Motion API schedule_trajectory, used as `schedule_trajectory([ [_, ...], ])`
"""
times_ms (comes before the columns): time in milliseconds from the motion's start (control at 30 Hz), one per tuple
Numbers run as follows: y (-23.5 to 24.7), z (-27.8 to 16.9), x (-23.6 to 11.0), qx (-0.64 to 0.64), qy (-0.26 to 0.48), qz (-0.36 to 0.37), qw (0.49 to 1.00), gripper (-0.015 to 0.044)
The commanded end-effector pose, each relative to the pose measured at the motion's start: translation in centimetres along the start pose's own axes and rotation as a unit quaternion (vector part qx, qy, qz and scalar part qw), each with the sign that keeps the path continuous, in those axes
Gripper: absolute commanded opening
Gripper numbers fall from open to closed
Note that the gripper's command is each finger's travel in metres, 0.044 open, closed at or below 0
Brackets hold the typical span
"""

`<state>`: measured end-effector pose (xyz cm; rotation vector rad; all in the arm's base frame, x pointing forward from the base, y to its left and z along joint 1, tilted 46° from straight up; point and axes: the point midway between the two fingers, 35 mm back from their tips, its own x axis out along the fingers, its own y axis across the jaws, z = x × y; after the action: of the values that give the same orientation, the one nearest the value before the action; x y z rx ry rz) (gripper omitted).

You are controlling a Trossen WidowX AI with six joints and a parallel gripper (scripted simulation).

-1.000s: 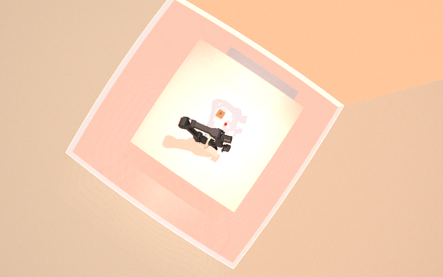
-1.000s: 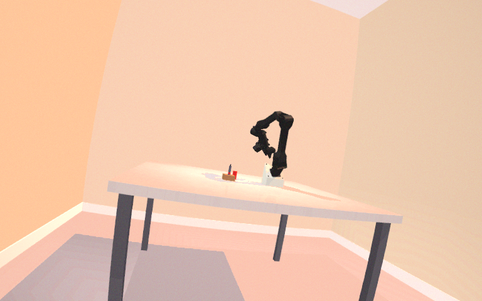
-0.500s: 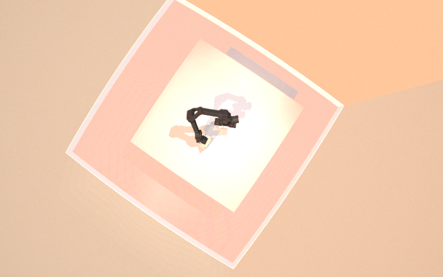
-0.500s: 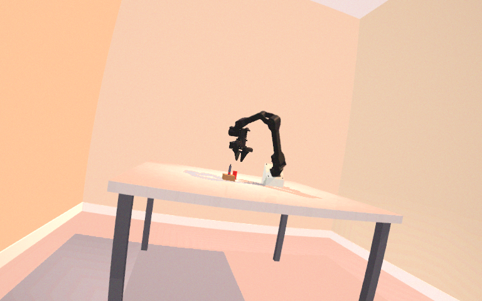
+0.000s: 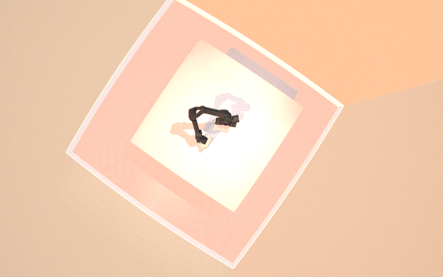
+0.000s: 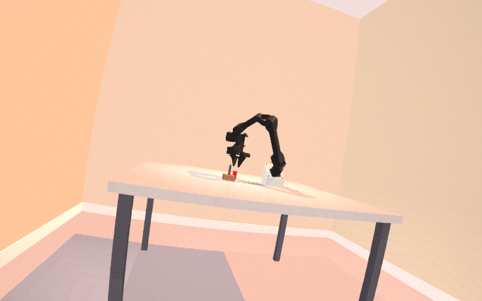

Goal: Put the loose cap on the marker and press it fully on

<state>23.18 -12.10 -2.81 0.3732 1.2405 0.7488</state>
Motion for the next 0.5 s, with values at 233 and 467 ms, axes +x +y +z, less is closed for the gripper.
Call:
schedule_trajectory([
  [233, -0.1, 0.0, 2.0, 0.003, -0.003, 0.001, 1.000, 0.0236],
  [467, -0.1, 0.0, 3.1, 0.003, -0.003, 0.001, 1.000, 0.0236],
])
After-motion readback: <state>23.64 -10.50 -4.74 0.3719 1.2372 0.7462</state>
